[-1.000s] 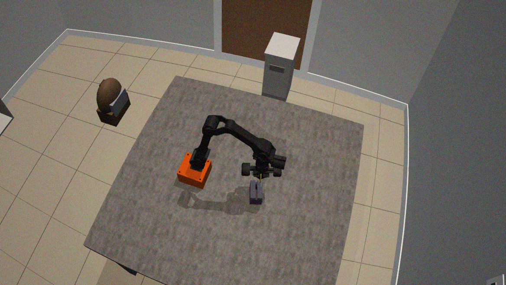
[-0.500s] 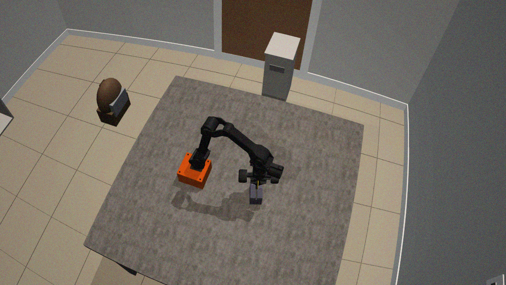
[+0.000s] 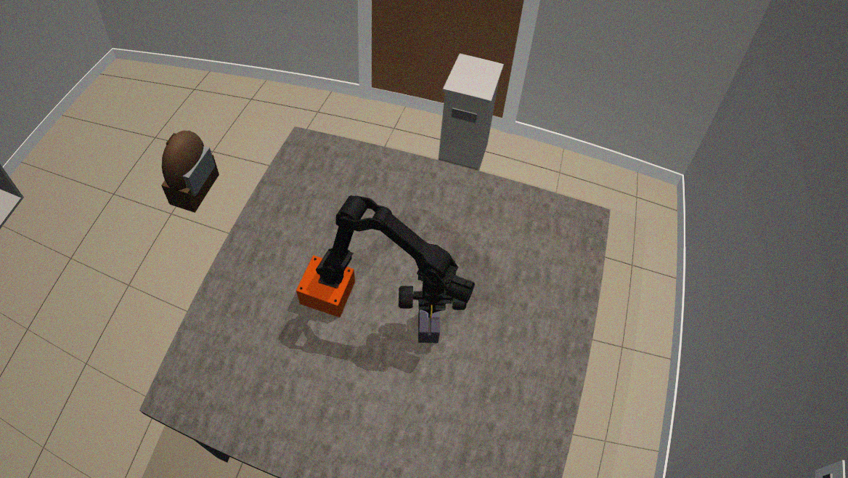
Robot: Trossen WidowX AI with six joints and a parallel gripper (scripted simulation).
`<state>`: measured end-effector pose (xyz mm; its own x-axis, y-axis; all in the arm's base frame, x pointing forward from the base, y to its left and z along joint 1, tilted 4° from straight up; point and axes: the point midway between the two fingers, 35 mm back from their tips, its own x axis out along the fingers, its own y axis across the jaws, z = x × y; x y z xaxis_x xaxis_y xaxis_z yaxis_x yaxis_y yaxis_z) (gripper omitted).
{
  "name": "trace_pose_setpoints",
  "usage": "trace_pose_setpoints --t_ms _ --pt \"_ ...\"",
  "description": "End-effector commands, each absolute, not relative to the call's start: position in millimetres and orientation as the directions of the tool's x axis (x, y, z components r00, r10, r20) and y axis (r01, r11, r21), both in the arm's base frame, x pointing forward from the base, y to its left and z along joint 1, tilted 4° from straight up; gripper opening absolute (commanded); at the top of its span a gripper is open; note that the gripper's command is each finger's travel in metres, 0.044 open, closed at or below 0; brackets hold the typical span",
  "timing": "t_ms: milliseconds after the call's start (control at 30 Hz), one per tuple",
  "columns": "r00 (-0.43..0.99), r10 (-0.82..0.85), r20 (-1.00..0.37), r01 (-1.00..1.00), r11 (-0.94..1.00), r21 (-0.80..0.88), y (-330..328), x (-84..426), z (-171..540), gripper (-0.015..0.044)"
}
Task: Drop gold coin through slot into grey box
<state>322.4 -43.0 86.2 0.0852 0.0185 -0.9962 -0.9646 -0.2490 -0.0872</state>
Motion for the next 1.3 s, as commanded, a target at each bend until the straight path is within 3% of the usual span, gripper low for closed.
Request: trace_pose_setpoints --t_ms 0,1267 --pt "0.085 0.017 -0.996 -0.966 -0.245 -0.087 -44 322 86 0.0" --pt "0.085 0.018 -0.996 -0.963 -0.254 -0.087 -45 323 73 0.0"
